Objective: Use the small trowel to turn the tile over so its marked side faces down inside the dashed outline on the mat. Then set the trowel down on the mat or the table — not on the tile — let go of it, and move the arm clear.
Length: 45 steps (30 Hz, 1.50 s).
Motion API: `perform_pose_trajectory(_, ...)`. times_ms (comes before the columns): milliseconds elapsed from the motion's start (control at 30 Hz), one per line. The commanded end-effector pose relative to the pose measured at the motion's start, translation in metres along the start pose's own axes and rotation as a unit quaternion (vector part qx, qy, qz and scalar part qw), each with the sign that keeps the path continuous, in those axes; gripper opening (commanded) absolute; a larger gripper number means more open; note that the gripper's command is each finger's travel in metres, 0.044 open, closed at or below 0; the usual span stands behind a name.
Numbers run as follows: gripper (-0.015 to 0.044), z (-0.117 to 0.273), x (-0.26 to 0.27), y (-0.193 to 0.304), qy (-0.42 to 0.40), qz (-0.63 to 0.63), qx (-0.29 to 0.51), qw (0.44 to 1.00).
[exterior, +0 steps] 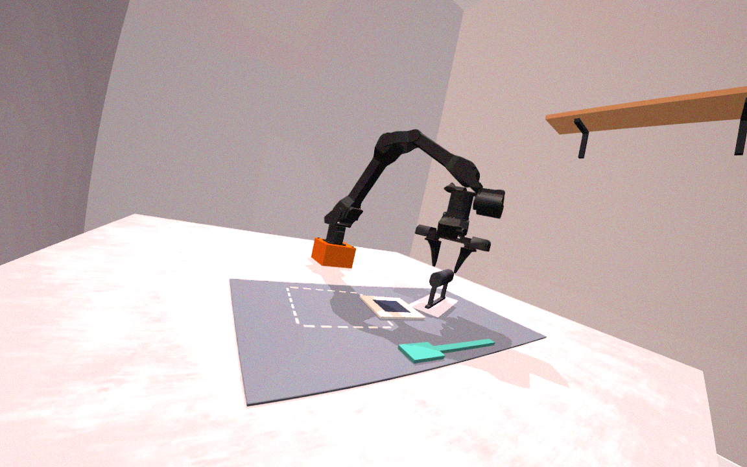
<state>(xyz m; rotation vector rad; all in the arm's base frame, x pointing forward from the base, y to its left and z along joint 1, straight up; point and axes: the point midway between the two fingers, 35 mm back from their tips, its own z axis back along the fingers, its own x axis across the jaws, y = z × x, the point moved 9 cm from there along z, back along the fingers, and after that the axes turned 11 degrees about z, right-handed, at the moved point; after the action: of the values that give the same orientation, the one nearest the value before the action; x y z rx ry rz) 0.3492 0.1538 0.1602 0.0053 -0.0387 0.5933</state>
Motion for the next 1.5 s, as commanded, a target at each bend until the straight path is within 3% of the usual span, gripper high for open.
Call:
perform_pose_trajectory(0, 0.0270, -0.006, 0.000, 0.000, 0.000, 0.004, 0.000, 1.000)
perform_pose_trajectory(500, 0.0270, -0.028, 0.001, -0.001, 0.000, 0.016, 0.000, 1.000)
perform_pose_trajectory(700, 0.0132, -0.028, 0.001, -0.001, 0.000, 0.016, 0.000, 1.000)
perform_pose_trajectory(1467, 0.0130, -0.028, 0.001, -0.001, 0.000, 0.006, 0.000, 1.000)
